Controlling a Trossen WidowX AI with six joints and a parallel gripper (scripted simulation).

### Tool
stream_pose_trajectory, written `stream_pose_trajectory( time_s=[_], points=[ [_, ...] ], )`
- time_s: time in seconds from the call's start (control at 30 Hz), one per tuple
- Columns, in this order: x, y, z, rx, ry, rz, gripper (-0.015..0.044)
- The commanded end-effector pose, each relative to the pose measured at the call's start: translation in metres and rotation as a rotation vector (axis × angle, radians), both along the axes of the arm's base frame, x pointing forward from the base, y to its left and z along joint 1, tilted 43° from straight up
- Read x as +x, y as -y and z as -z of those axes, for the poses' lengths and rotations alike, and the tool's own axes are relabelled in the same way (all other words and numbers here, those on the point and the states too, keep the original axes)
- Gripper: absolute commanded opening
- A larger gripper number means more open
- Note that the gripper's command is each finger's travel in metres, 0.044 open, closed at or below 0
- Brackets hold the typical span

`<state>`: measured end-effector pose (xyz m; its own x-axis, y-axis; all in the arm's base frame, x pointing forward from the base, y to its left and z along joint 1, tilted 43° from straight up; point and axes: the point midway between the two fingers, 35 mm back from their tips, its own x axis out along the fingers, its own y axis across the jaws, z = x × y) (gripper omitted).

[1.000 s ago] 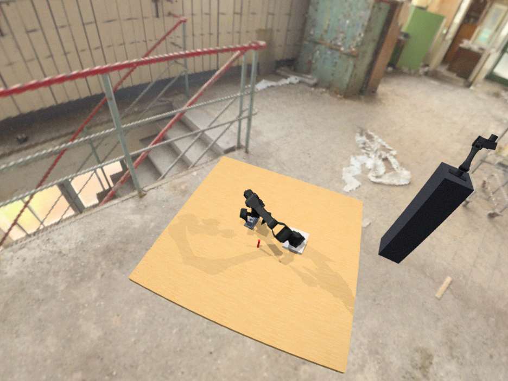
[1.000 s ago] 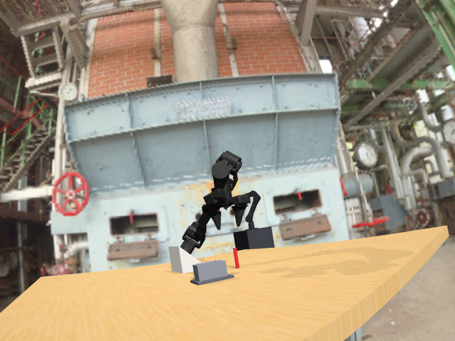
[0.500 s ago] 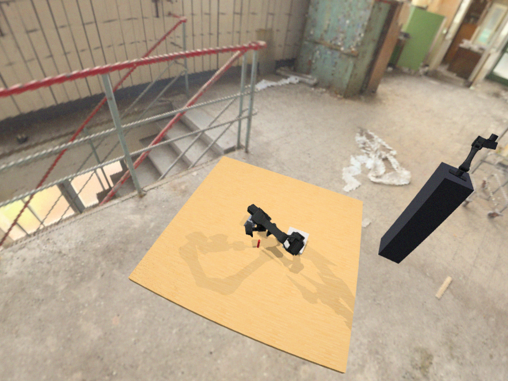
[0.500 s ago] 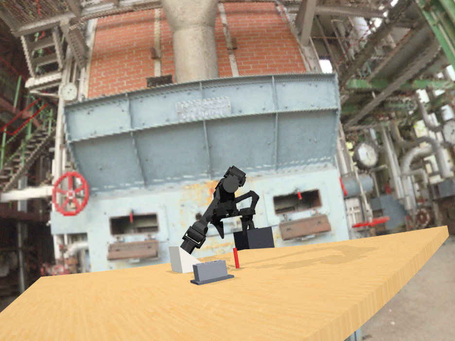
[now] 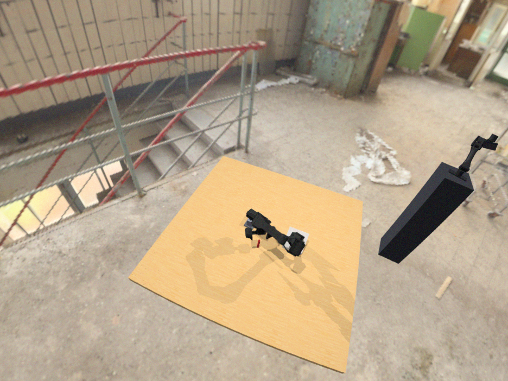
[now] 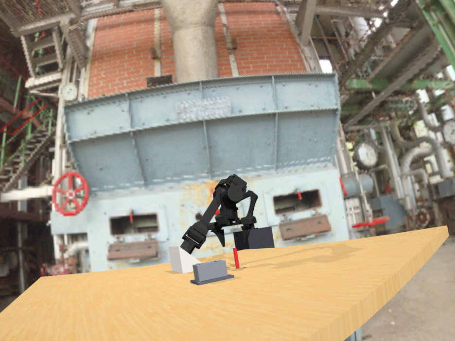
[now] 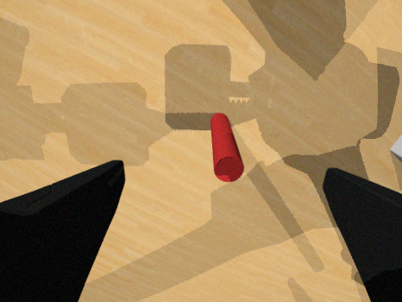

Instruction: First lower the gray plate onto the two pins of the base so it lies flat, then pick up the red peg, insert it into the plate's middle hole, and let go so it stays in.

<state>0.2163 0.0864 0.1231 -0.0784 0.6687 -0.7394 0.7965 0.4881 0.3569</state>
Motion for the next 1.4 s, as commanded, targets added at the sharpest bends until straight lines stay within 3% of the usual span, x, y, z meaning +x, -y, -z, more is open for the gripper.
stream_pose_trajectory(
  time_s=[0.0, 0.93, 1.37],
  points=[
    [-0.001, -0.004, 0.004, 0.003, -0.004, 0.003, 0.044],
    [-0.006, -0.033, 0.035, 0.007, -0.003, 0.002, 0.044],
    [-0.006, -0.033, 0.035, 0.007, -0.003, 0.002, 0.0099]
  ],
)
